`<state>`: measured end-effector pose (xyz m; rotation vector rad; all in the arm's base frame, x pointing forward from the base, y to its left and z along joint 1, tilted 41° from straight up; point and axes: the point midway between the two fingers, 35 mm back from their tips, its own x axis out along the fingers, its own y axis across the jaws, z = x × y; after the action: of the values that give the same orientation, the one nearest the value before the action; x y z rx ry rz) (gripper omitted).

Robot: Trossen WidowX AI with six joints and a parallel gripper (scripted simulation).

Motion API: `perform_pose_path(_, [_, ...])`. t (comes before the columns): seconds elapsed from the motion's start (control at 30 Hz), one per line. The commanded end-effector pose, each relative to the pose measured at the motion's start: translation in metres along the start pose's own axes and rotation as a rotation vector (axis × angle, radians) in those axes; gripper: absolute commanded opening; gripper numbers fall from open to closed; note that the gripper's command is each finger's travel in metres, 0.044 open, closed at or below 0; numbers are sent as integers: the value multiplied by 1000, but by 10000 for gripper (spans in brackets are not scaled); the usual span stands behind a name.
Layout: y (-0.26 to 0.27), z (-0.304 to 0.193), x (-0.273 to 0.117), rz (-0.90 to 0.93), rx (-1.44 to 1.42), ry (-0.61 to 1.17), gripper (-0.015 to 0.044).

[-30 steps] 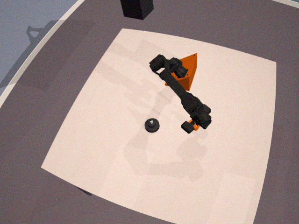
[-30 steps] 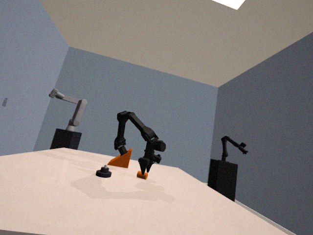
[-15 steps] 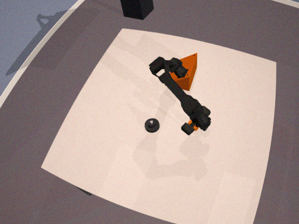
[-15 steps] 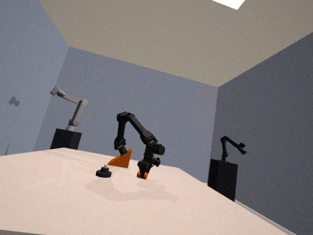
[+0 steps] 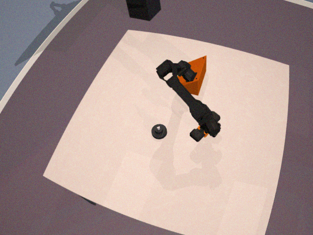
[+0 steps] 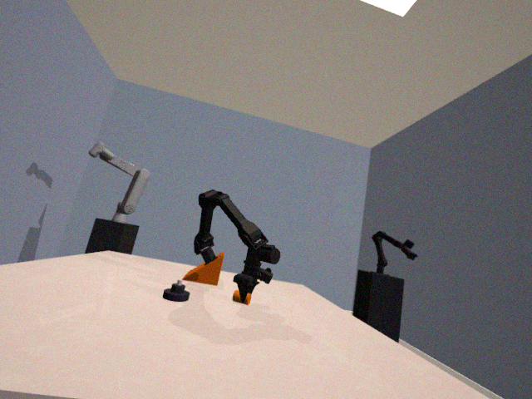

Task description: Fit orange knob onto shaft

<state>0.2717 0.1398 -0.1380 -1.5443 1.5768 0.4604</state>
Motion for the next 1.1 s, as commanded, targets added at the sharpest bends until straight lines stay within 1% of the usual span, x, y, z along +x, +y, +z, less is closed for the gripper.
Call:
perform_pose_path(0.0, [0,0,1,-3,-3,2,227])
perform_pose_path(0.23, [0,0,1,-3,-3,2,180])
perform_pose_path(0.43, [0,-1,0,-2,-2,-16,180])
perform_pose_path(1.07, [0,-17,-11,4,-3,-320,180])
